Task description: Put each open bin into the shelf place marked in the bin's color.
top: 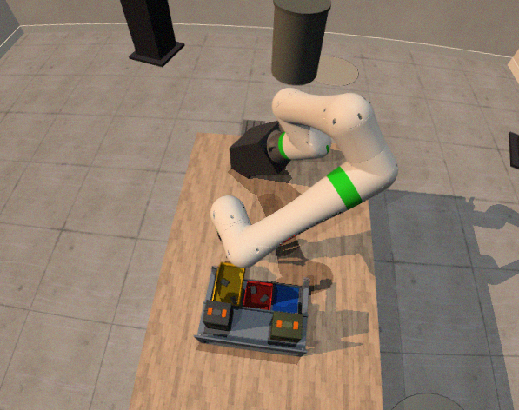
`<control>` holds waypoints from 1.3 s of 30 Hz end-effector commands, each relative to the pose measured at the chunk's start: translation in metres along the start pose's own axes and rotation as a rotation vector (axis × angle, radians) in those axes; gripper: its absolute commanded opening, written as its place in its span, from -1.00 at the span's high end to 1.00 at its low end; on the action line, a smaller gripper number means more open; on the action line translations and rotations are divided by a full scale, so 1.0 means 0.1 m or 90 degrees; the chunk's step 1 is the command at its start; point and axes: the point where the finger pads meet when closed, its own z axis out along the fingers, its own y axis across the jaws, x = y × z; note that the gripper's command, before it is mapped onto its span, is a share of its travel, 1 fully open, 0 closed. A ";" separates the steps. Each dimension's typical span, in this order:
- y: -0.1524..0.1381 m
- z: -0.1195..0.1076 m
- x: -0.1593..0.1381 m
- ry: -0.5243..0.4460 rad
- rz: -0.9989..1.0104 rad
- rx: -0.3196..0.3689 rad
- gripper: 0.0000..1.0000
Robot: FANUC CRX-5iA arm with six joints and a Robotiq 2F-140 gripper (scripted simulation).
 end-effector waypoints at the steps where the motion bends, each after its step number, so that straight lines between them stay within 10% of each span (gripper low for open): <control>1: 0.00 0.03 0.00 0.000 0.000 0.000 1.00; 39: -0.04 0.08 0.00 0.000 0.000 0.000 1.00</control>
